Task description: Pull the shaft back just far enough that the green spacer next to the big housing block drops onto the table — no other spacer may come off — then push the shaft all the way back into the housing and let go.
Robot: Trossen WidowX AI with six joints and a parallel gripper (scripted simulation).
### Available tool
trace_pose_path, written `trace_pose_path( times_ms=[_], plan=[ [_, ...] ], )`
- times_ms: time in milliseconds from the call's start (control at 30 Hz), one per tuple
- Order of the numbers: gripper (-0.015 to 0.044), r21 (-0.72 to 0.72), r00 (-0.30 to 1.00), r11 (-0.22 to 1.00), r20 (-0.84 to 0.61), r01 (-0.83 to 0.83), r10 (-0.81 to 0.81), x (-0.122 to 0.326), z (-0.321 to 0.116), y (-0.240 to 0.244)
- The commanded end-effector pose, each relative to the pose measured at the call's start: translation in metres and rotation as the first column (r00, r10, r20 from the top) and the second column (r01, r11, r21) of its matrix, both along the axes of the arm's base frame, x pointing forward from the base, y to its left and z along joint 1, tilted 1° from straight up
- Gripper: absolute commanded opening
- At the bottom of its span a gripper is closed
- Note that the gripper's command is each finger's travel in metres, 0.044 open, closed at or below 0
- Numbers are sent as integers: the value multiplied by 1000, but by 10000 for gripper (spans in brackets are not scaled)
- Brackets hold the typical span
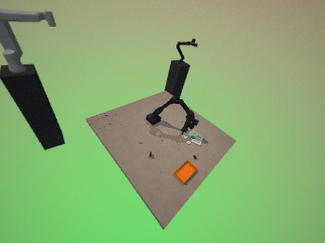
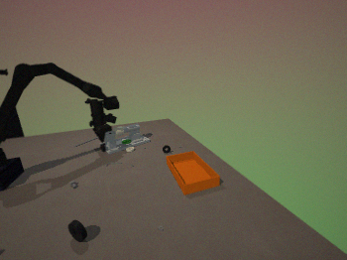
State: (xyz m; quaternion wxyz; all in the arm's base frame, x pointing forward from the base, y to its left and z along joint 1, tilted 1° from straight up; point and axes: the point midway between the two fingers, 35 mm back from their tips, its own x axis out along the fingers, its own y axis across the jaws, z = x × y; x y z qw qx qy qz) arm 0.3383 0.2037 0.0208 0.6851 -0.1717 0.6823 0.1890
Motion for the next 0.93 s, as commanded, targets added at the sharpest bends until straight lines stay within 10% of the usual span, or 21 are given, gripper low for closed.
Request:
trace_pose_path(
  times_ms=[0,533,900],
  plan=[
    [0,5,1000,1000,10,-2,2,4,1,2],
    [0,5,1000,1000,10,-2,2,5,1,2],
    [289,-2,1000,1000,-3,0,0,1,0,1]
  ],
)
